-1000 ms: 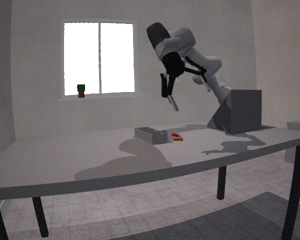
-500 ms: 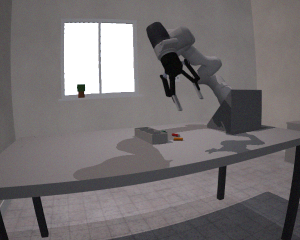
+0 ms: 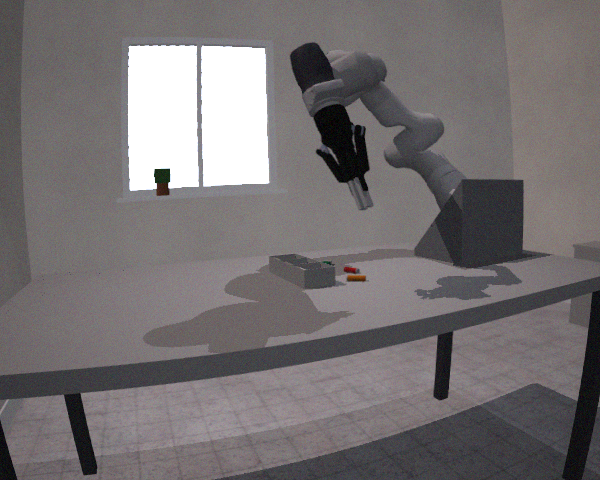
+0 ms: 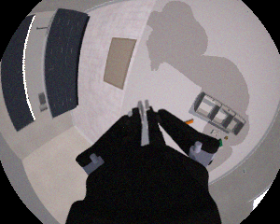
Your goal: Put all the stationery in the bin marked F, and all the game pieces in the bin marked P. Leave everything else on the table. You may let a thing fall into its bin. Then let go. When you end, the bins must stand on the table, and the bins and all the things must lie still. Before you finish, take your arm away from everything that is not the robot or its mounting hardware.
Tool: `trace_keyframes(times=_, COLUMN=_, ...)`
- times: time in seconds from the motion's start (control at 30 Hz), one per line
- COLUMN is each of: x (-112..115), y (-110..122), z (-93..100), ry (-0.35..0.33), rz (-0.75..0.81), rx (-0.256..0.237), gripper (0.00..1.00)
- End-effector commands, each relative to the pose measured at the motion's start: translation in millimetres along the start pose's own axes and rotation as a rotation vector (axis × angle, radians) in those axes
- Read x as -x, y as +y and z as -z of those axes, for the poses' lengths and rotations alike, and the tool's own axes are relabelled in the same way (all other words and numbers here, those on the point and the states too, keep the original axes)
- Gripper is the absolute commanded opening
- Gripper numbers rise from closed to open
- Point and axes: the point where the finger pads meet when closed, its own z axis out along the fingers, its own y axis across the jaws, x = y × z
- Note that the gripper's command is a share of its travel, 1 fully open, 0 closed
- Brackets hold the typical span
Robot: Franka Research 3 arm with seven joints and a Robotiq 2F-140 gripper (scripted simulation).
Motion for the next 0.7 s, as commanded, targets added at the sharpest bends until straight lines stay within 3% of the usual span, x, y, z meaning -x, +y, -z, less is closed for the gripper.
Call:
trace_keyframes(times=0.0, x=12.5, y=14.0, z=8.8, ry=-0.003, rz=-0.107, rx=0.041, gripper=0.05)
trace_keyframes(times=0.13, x=28.5, y=30.3, z=17.3, ry=-0.006, rz=-0.124, rx=0.053, gripper=0.05)
trace_keyframes(times=0.2, x=39.7, y=41.3, z=22.8, ry=-0.01, rz=-0.18, rx=0.097, gripper=0.05)
trace_keyframes(times=0.37, x=50.8, y=52.2, z=28.1, ry=-0.01, rz=-0.18, rx=0.097, gripper=0.05)
trace_keyframes(times=0.43, x=62.4, y=63.1, z=33.2, ry=-0.009, rz=-0.236, rx=0.144, gripper=0.05)
trace_keyframes(times=0.53, x=74.0, y=74.1, z=38.3, ry=-0.009, rz=-0.236, rx=0.144, gripper=0.05)
trace_keyframes(times=0.6, x=85.8, y=85.0, z=43.1, ry=-0.003, rz=-0.292, rx=0.193, gripper=0.05)
trace_keyframes(times=0.67, x=97.6, y=95.8, z=47.8, ry=-0.003, rz=-0.292, rx=0.193, gripper=0.05)
